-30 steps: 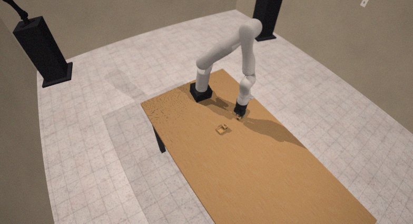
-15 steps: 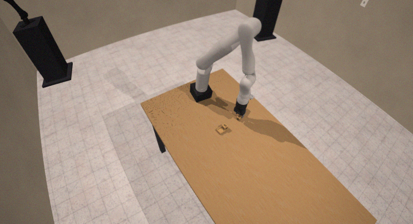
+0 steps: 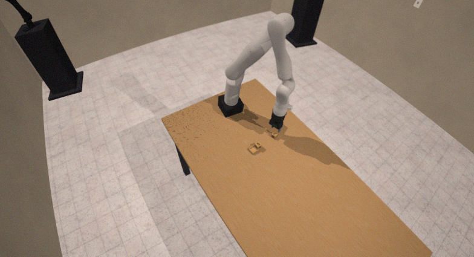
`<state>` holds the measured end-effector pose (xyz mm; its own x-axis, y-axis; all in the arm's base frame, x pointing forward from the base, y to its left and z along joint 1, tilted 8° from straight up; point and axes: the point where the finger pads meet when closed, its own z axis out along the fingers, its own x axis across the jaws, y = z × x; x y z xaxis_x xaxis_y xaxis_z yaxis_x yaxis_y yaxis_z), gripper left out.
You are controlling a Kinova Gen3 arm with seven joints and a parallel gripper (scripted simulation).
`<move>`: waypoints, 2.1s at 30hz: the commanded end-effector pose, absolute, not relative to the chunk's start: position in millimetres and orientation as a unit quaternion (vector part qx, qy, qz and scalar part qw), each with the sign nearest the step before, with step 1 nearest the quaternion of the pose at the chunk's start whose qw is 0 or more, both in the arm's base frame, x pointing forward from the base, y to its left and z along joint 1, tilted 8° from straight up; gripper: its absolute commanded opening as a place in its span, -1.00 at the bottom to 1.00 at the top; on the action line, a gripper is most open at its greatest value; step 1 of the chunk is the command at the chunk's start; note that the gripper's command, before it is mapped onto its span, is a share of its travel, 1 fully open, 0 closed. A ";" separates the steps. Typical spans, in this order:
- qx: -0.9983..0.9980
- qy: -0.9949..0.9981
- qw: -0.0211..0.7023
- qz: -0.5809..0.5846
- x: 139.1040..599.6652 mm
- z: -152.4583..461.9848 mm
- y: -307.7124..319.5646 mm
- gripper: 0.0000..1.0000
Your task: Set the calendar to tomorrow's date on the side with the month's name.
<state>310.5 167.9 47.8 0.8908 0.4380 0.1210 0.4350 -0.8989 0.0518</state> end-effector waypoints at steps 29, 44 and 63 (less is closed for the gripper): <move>0.971 0.223 0.064 0.064 306.1 45.4 168.1 0.80; 0.965 0.218 0.121 0.083 307.9 48.2 169.0 0.80; 0.961 0.216 0.140 0.097 310.5 51.9 171.0 0.80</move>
